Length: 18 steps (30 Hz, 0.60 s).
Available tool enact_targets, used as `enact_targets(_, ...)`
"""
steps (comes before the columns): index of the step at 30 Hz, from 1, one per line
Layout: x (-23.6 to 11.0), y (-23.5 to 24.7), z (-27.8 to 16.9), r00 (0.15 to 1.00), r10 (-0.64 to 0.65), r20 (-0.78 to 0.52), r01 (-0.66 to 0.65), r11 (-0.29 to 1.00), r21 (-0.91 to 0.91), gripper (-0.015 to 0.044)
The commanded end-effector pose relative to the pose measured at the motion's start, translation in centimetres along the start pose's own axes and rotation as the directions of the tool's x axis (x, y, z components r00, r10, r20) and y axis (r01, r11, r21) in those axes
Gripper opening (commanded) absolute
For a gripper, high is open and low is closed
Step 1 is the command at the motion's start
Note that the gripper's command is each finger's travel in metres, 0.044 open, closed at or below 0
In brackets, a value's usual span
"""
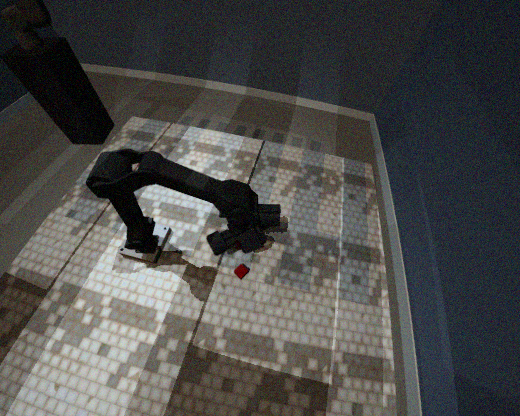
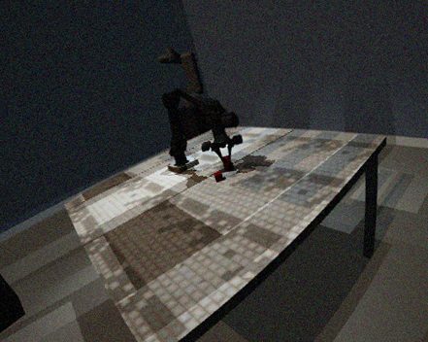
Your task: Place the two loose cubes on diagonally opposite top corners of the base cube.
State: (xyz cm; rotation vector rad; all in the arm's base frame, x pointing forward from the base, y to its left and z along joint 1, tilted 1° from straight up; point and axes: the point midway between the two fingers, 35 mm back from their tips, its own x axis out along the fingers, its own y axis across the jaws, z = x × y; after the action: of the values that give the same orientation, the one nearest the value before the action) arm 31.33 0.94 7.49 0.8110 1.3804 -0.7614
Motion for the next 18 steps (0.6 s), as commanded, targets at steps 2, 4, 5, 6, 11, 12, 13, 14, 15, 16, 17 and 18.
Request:
enact_targets(2,0.30,-0.07,0.01,1.000,-0.003,0.002,0.003,1.000,0.005,0.0105)
enact_targets(4,0.30,-0.07,0.01,1.000,-0.003,0.002,0.003,1.000,0.005,0.0105)
enact_targets(5,0.30,-0.07,0.01,1.000,-0.003,0.002,0.003,1.000,0.005,0.0105)
enact_targets(6,0.30,-0.07,0.01,1.000,-0.003,0.002,0.003,1.000,0.005,0.0105)
enact_targets(11,0.45,-0.07,0.01,1.000,-0.003,0.002,0.003,1.000,-0.001,0.0105)
enact_targets(12,0.45,-0.07,0.01,1.000,-0.003,0.002,0.003,1.000,-0.001,0.0105)
enact_targets(13,0.45,-0.07,0.01,1.000,-0.003,0.002,0.003,1.000,-0.001,0.0105)
enact_targets(14,0.45,-0.07,0.01,1.000,-0.003,0.002,0.003,1.000,-0.001,0.0105)
enact_targets(15,0.45,-0.07,0.01,1.000,-0.003,0.002,0.003,1.000,-0.001,0.0105)
enact_targets(16,0.45,-0.07,0.01,1.000,-0.003,0.002,0.003,1.000,-0.001,0.0105)
enact_targets(17,0.45,-0.07,0.01,1.000,-0.003,0.002,0.003,1.000,-0.001,0.0105)
enact_targets(18,0.45,-0.07,0.01,1.000,-0.003,0.002,0.003,1.000,-0.001,0.0105)
